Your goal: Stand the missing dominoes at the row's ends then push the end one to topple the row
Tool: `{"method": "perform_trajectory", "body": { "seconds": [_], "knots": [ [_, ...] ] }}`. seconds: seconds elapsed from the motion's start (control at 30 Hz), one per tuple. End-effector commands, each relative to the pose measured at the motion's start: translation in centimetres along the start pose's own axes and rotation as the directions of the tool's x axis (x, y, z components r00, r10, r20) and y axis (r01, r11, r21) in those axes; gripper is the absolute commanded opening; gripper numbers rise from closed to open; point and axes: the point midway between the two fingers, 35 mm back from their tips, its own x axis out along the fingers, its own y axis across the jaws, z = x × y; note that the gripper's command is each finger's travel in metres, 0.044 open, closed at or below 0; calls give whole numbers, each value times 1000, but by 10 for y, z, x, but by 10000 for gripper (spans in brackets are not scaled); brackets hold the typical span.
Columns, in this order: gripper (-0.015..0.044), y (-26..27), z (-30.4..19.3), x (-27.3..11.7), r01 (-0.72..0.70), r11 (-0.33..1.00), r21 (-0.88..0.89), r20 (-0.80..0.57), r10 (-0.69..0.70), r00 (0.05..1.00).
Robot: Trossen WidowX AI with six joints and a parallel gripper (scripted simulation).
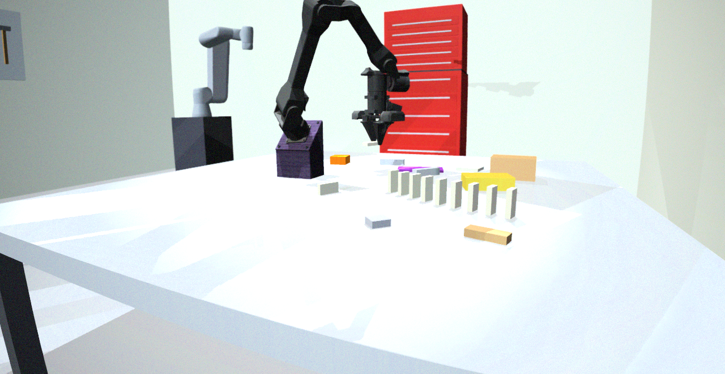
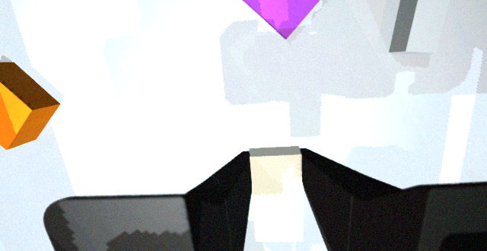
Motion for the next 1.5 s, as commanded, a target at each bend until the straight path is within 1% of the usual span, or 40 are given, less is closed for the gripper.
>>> {"method": "perform_trajectory", "body": {
  "seconds": [0.0, 0.2, 0.4, 0.67, 1.1, 1.47],
  "knots": [
    [107, 5, 0, 10, -60, 998, -13, 20, 61, 998],
    [107, 12, 5, 28, -178, 984, -26, 91, 179, 980],
    [107, 18, 10, 43, -279, 959, -43, 181, 282, 942],
    [107, 22, 17, 56, -361, 929, -83, 321, 368, 873],
    [107, 25, 24, 67, -439, 887, -142, 558, 438, 705],
    [107, 17, 20, 68, -405, 894, -191, 737, 404, 542]
  ]
}}
